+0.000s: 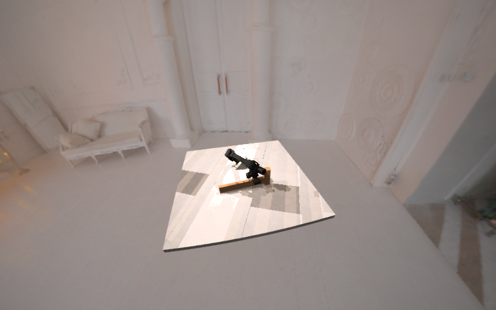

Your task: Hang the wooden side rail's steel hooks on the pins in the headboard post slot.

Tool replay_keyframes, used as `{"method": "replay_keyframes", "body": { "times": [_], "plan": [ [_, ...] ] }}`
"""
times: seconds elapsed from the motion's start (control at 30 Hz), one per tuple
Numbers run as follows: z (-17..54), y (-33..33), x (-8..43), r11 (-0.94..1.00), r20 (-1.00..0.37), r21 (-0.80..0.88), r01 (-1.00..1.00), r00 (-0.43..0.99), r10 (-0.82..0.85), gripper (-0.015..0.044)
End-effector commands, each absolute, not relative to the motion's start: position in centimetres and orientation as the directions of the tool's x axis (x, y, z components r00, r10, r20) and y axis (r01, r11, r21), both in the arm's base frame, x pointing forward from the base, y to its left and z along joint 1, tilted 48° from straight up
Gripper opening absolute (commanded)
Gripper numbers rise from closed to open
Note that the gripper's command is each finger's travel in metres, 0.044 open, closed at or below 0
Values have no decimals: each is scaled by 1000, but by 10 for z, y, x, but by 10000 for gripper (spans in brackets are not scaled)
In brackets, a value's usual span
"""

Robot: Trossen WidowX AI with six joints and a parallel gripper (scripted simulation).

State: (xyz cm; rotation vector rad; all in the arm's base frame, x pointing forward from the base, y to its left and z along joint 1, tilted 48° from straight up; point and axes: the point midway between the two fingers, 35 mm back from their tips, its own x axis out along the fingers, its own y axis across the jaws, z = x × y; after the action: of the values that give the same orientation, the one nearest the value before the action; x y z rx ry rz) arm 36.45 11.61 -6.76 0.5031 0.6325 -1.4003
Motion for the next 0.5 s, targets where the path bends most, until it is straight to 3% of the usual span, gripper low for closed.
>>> {"method": "replay_keyframes", "body": {
  "times": [0.0, 0.13, 0.47],
  "plan": [
    [-66, 118, 364, 115, -673, -43, 992, 56, -737, 341],
    [-50, 136, 363, 119, -678, -44, 992, 58, -732, 440],
    [-39, 144, 362, 121, -681, -44, 992, 59, -730, 440]
  ]
}}
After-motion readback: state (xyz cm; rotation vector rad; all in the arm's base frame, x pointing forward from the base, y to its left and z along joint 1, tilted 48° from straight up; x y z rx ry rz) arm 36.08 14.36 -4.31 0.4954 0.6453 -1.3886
